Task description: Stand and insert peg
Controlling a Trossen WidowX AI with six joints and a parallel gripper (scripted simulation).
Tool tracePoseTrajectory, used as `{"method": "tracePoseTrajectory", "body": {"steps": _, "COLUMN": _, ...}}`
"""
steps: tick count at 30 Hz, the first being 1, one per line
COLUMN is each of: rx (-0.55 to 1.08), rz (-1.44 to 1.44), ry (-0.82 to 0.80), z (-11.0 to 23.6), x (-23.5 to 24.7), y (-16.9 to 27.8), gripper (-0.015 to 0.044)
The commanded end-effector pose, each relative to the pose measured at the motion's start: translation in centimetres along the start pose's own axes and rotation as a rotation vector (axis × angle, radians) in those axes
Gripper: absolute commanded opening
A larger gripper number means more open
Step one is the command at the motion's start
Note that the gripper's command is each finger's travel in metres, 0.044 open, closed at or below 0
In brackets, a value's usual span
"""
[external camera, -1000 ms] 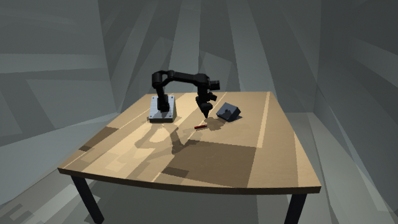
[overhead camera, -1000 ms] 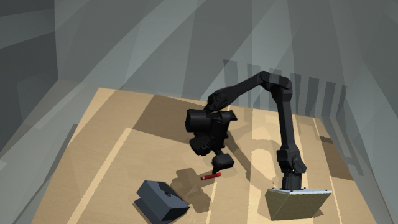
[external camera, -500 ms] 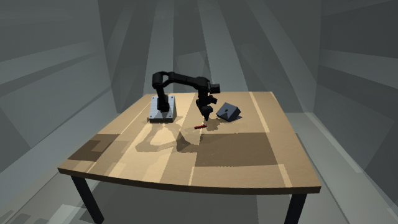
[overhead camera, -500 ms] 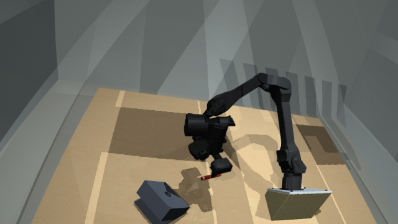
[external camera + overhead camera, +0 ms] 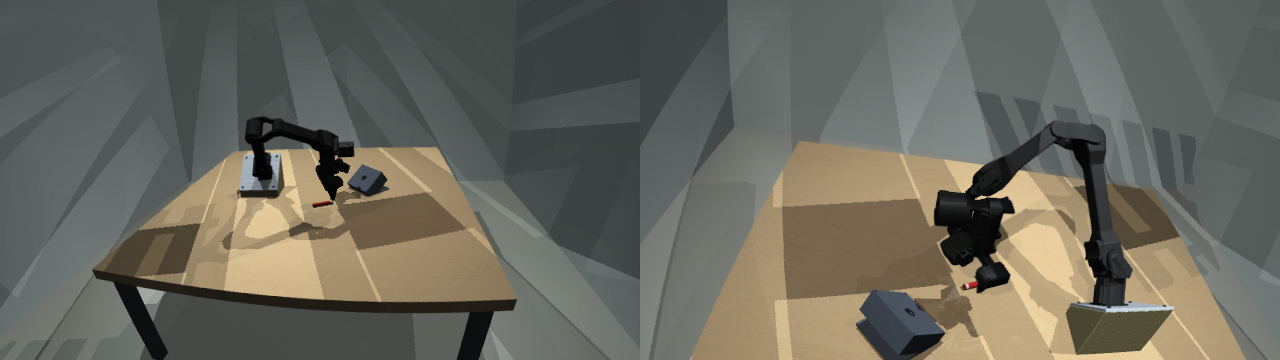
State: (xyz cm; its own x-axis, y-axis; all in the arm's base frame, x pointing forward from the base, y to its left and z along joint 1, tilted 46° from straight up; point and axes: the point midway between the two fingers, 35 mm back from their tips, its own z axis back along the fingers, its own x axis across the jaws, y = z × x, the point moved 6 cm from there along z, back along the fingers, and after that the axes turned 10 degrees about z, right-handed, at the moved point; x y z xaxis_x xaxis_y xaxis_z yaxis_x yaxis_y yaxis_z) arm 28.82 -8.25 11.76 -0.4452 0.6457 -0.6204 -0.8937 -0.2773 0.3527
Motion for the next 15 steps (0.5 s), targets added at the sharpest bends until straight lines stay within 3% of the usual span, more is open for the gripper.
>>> {"method": "tracePoseTrajectory", "body": {"steps": 1, "rx": 0.005, "rz": 0.003, "ry": 0.004, "z": -0.6, "x": 0.0, "y": 0.1, "gripper": 0.0440}}
{"method": "tracePoseTrajectory", "body": {"steps": 15, "rx": 0.007, "rz": 0.004, "ry": 0.007, "z": -2.8, "x": 0.0, "y": 0.3, "gripper": 0.0440}}
